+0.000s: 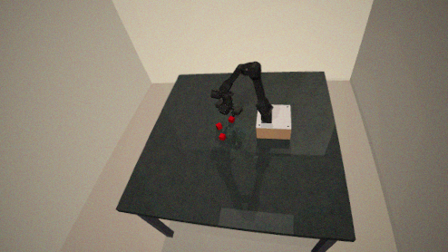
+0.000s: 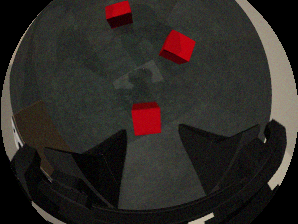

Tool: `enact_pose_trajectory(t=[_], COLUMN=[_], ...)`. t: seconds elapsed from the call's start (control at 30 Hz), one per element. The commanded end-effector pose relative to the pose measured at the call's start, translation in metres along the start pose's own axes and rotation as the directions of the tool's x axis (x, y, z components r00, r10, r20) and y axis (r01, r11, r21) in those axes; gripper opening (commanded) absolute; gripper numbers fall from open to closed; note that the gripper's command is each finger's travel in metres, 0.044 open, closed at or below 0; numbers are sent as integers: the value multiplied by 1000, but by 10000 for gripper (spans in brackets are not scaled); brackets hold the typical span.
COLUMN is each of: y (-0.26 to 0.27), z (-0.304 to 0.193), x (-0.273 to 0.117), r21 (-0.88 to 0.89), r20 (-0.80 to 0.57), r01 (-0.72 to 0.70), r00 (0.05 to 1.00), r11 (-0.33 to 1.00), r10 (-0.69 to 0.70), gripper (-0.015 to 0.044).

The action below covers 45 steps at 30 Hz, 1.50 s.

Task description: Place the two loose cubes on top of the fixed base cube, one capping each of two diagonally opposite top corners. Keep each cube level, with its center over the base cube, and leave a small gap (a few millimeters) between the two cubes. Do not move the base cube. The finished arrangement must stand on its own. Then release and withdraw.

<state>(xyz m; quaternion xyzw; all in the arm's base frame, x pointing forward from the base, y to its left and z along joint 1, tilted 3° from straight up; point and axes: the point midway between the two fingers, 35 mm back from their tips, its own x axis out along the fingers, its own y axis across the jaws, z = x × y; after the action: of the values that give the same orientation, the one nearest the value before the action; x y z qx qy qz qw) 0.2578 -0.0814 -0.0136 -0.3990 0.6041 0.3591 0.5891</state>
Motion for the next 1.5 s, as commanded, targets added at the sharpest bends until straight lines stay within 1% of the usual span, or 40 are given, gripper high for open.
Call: enact_pose_trajectory(t=[0.0,0.73,0.93,1.1,1.47], y=[4,5,5,4,-2], z=[0,0,0,0,1], x=[6,39,39,37,5], r21=[-6,-6,-6,-6,-6], r20=[3,2,2,2,3], r01=[-14,-14,-14,-14,-13], r00=[1000,1000,1000,1000,1000], r11=[1000,1000,1000,1000,1000], r10=[14,14,14,14,13], gripper=[265,265,107,105,105])
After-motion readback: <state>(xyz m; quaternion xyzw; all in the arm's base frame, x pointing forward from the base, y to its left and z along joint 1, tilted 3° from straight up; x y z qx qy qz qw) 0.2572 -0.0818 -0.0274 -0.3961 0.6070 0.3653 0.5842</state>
